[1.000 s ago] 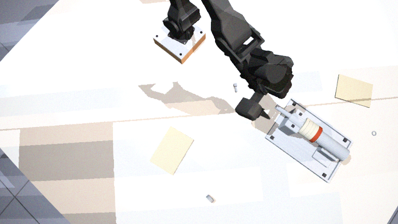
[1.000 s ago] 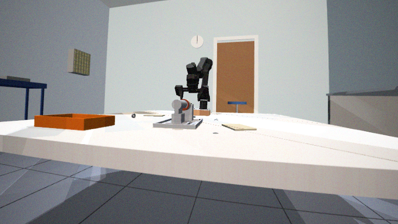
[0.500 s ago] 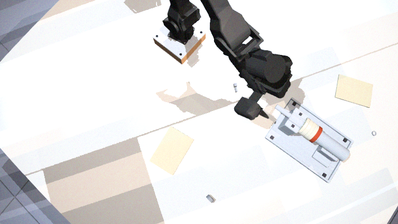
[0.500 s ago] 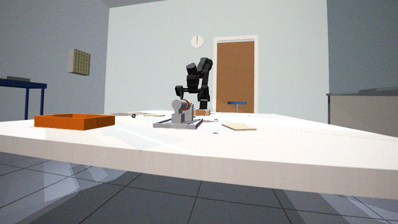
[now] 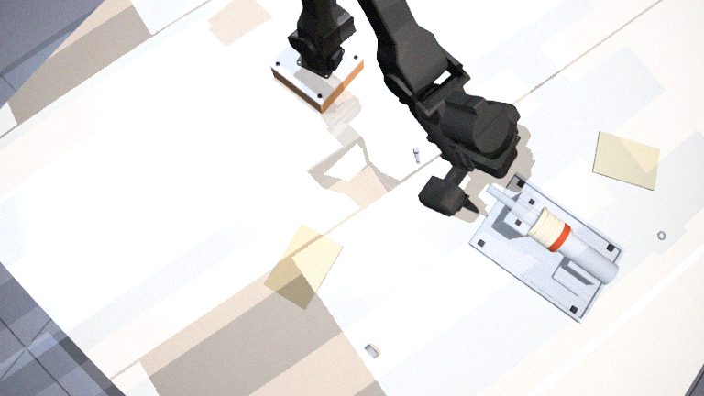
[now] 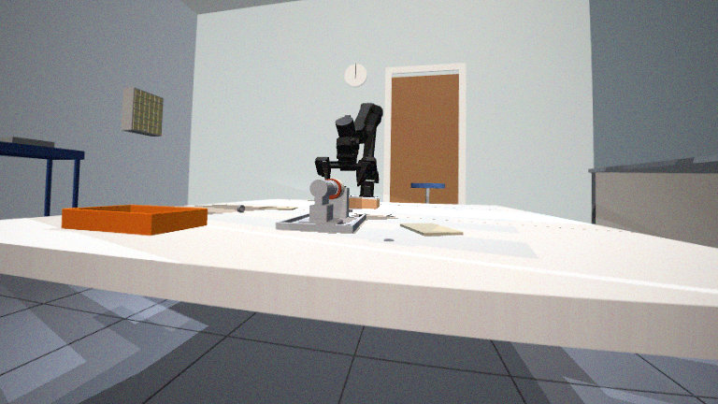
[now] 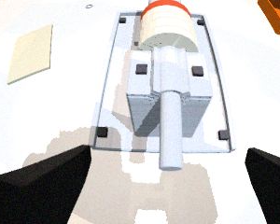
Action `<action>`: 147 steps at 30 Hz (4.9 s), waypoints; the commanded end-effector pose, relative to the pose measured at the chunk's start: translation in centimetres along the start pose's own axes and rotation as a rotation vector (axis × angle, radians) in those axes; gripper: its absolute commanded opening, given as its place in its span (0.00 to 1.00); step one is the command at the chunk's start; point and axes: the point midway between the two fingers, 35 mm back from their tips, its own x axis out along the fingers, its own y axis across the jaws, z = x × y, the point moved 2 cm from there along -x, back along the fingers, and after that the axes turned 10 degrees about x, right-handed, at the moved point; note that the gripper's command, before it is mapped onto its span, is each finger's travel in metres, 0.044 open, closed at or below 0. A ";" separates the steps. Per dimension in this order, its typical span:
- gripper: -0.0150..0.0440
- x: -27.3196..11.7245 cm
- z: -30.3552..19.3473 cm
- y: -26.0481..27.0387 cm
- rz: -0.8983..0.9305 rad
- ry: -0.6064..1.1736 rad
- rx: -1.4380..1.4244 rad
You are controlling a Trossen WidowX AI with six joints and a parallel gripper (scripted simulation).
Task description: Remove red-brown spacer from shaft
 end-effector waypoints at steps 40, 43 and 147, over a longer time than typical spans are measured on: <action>1.00 3.0 -0.1 0.0 -0.001 -0.002 0.001; 1.00 3.0 -0.1 0.0 -0.001 -0.002 0.001; 0.25 3.5 -1.3 -0.2 -0.002 -0.002 0.001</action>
